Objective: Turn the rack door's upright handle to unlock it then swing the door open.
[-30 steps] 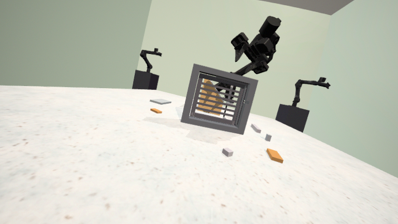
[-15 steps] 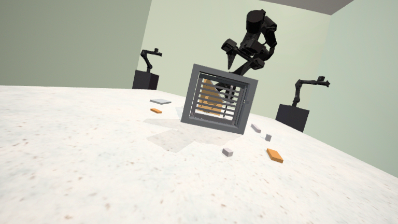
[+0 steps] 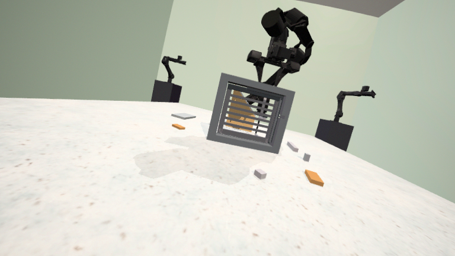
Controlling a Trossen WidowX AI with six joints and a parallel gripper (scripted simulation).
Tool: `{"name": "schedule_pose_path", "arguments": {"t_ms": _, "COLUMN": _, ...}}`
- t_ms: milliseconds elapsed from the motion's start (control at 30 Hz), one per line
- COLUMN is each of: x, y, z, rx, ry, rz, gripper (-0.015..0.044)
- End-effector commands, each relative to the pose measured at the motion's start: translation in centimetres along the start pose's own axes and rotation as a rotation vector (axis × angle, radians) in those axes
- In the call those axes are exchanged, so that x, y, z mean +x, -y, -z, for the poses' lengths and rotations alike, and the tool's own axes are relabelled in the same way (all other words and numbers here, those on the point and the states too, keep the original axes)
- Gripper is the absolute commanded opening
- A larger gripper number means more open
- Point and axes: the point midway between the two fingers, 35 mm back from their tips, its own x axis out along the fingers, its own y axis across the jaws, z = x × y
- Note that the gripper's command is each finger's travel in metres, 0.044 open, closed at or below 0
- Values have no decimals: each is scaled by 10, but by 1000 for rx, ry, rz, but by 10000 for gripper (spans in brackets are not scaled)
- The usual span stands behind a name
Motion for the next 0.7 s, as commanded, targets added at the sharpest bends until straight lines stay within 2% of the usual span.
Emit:
{"name": "schedule_pose_path", "arguments": {"t_ms": 0, "x": 1, "y": -1, "z": -3, "rx": -7, "ry": 5, "rz": -5, "gripper": 286}}
{"name": "schedule_pose_path", "arguments": {"t_ms": 667, "x": 34, "y": -1, "z": -5, "rx": -7, "ry": 6, "rz": -4, "gripper": 286}}
